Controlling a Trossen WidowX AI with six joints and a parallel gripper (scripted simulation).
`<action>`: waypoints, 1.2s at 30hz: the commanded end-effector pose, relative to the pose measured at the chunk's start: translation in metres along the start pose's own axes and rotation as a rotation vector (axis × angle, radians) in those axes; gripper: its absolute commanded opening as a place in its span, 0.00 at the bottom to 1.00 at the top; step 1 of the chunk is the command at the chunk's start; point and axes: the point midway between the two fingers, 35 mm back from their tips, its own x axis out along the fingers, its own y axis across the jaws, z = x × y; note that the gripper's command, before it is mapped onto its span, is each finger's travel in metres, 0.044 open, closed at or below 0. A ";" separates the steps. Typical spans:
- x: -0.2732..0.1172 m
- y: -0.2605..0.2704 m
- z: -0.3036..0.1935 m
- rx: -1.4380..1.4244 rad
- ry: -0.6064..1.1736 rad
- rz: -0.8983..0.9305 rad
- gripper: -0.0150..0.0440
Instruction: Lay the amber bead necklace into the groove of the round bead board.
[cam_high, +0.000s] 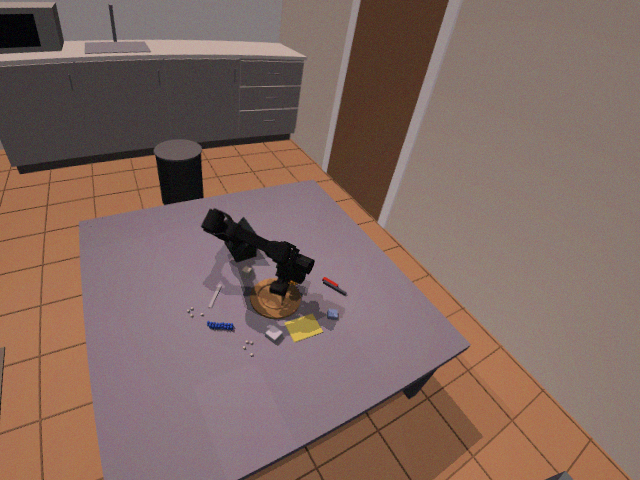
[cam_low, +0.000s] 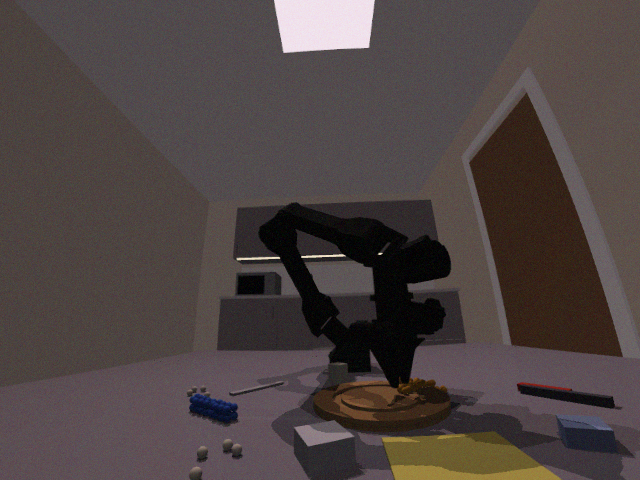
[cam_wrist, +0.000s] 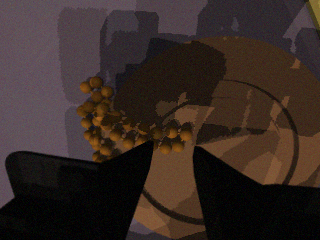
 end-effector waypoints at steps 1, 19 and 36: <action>0.000 0.000 0.000 0.002 0.001 0.002 0.70; -0.026 0.002 -0.002 -0.011 0.011 0.004 1.00; -0.028 0.002 -0.002 -0.009 0.010 0.005 1.00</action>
